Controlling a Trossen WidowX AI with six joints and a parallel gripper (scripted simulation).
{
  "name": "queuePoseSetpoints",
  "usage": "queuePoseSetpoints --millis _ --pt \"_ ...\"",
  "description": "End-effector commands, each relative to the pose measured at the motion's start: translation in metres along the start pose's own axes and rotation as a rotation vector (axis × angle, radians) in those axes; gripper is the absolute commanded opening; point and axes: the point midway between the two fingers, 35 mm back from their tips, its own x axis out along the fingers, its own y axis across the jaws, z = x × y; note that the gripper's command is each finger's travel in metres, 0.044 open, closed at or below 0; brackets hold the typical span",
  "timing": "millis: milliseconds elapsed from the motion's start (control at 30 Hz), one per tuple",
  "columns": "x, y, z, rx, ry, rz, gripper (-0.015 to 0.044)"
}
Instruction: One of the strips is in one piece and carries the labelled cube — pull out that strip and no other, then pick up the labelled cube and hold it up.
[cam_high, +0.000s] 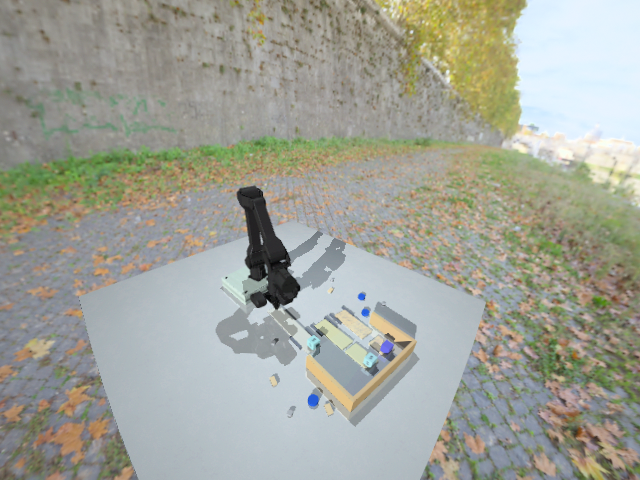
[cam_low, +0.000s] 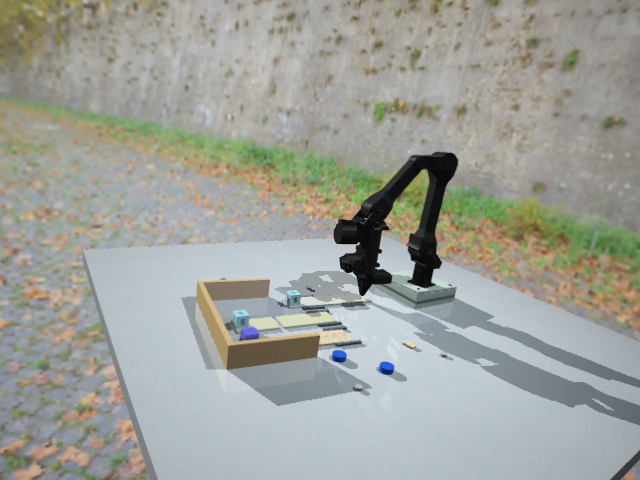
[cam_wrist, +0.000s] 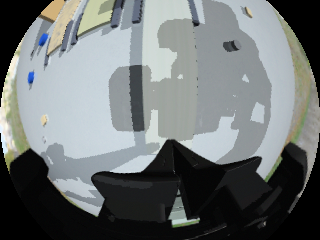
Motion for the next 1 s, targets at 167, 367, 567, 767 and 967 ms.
queuePoseSetpoints --millis 167,367,567,767,967 --pt "-0.033 0.0 0.007 -0.004 -0.014 -0.002 0.0026" --pt "-0.036 0.0 0.035 -0.071 -0.016 -0.002 0.0184" --pt "-0.04 0.002 0.062 -0.07 -0.019 -0.002 0.0341" --pt "-0.045 0.003 0.087 -0.07 -0.021 -0.002 0.044" --pt "-0.049 0.004 0.112 -0.07 -0.023 -0.002 0.044"
